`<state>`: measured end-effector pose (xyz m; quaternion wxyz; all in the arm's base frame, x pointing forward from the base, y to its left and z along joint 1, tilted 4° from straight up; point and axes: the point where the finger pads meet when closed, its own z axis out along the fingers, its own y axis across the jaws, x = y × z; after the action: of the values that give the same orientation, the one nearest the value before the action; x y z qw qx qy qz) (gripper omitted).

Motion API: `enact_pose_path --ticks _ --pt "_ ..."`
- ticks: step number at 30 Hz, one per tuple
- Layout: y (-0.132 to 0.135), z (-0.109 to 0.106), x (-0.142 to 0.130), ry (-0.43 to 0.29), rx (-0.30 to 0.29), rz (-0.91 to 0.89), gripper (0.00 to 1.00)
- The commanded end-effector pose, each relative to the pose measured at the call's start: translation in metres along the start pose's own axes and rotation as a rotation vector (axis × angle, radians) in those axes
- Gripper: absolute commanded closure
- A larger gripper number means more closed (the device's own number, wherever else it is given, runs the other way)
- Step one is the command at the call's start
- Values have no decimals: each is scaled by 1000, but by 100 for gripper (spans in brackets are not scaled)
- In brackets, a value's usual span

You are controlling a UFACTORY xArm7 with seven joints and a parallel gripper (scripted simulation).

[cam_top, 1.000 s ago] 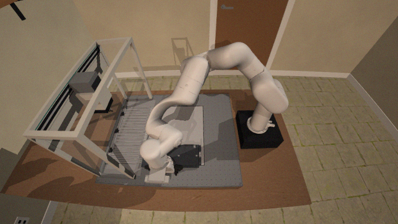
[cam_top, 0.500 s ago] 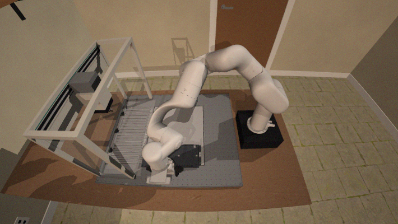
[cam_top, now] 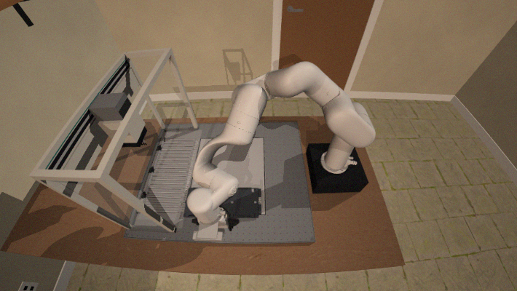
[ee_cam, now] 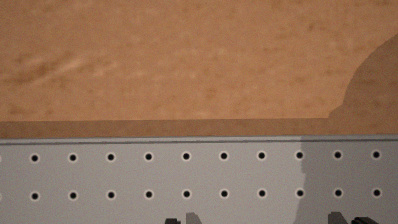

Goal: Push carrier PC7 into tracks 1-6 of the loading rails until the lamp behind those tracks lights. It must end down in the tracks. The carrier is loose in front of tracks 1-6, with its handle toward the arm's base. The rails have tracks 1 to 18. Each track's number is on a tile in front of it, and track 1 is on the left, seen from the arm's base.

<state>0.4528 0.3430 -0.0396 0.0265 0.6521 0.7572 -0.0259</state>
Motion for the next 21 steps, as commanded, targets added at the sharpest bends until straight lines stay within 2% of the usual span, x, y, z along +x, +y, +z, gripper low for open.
enact_pose_path --ticks 1,9,21 --pt "2 5 1 3 -5 0 0" --pt "2 18 1 3 -5 0 0" --pt "2 18 1 3 -5 0 0"
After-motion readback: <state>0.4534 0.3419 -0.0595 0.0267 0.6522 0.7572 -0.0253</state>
